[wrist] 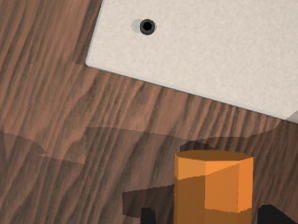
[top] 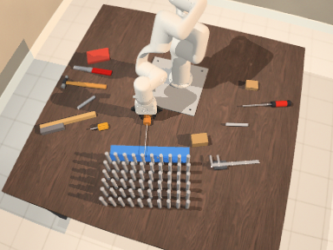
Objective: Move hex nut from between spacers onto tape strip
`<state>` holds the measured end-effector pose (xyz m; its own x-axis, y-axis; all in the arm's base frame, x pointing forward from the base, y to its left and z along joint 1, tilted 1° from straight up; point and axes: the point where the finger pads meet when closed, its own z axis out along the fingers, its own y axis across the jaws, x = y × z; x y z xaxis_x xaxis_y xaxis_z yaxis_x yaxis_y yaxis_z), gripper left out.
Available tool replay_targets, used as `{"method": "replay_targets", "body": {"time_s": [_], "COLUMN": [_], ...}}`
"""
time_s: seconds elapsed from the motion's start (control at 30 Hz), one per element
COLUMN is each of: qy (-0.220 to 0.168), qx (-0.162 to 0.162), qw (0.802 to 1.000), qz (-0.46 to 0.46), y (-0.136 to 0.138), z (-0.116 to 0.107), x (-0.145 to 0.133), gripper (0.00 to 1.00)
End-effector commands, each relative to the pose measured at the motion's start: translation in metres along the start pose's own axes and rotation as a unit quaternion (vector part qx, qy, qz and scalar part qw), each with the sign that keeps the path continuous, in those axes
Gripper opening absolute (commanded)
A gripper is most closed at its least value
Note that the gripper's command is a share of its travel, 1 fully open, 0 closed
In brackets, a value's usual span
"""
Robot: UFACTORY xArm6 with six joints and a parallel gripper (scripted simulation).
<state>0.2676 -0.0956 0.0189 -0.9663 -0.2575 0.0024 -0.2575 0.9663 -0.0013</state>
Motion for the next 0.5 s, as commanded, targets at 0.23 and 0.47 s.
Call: {"method": "replay_targets", "body": {"time_s": [0.23,0.47], "qy": [-0.001,-0.001], "qx": [0.001,0.001], "qw": [1.000,1.000], "qz": [0.000,0.000], "y": [-0.001,-0.001], "z": [-0.004,-0.018], "x": [-0.001,-0.001], "gripper": [0.65,0.65]}}
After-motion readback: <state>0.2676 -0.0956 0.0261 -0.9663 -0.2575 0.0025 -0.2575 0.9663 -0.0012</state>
